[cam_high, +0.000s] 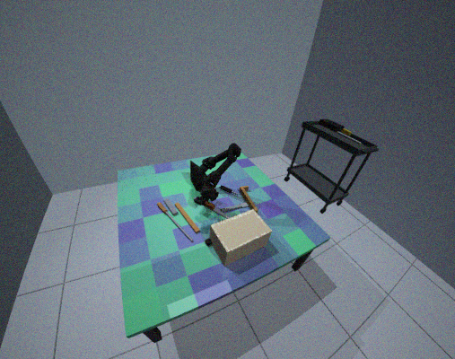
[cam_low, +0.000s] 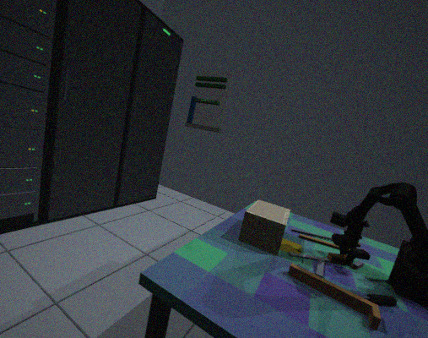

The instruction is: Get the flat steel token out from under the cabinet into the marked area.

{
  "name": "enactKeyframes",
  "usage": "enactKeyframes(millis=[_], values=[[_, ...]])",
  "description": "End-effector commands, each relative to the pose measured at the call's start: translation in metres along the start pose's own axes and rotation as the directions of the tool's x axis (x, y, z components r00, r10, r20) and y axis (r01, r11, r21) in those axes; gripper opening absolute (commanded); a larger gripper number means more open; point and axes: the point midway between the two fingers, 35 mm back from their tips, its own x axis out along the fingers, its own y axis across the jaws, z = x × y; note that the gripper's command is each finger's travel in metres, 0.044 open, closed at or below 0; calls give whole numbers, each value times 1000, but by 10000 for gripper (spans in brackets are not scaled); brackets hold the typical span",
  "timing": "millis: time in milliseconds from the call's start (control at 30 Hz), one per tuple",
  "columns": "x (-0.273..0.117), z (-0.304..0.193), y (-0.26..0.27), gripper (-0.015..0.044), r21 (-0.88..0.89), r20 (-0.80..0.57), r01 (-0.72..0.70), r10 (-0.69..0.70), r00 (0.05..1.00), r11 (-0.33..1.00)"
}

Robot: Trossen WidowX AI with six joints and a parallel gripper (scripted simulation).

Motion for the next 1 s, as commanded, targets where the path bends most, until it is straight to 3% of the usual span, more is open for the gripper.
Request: enactKeyframes(millis=[0, 967], values=[[-1, 1, 0, 0, -36, 4, 0, 0, 1000, 999], [-1, 27, 16, 0, -90, 4, -1, 1, 1000, 996]])
